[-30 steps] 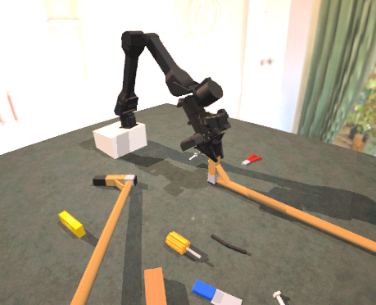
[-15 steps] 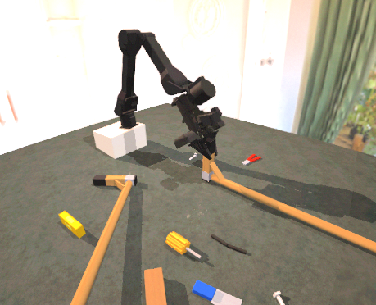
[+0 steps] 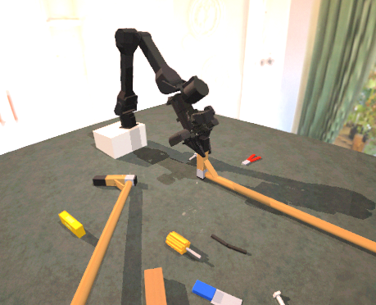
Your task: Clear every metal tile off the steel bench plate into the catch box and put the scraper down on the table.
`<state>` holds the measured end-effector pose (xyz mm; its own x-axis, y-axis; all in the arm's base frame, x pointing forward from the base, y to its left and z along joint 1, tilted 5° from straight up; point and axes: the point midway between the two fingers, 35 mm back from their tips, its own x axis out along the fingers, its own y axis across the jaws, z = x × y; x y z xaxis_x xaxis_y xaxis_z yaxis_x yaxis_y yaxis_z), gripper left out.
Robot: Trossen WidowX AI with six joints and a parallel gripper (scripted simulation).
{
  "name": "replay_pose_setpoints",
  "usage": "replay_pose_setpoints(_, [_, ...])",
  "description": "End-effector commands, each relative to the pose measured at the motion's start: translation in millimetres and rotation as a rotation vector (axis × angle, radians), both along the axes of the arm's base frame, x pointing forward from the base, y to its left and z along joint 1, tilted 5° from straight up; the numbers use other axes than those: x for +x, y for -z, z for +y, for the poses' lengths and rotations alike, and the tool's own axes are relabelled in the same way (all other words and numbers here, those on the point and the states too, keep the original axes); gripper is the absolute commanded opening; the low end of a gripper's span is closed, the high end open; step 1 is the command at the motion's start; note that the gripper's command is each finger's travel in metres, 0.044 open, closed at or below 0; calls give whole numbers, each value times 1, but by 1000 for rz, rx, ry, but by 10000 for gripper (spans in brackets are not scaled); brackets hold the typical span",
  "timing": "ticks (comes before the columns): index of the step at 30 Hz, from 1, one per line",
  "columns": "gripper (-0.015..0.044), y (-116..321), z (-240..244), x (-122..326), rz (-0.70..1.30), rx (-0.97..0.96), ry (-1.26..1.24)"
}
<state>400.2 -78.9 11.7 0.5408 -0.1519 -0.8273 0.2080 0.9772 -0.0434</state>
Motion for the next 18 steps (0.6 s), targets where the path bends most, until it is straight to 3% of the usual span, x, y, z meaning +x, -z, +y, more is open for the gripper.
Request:
replay_pose_setpoints(1, [0, -8, 0, -4, -26, -5, 6])
replay_pose_setpoints(18, [0, -5, 5, -31, -26, -5, 5])
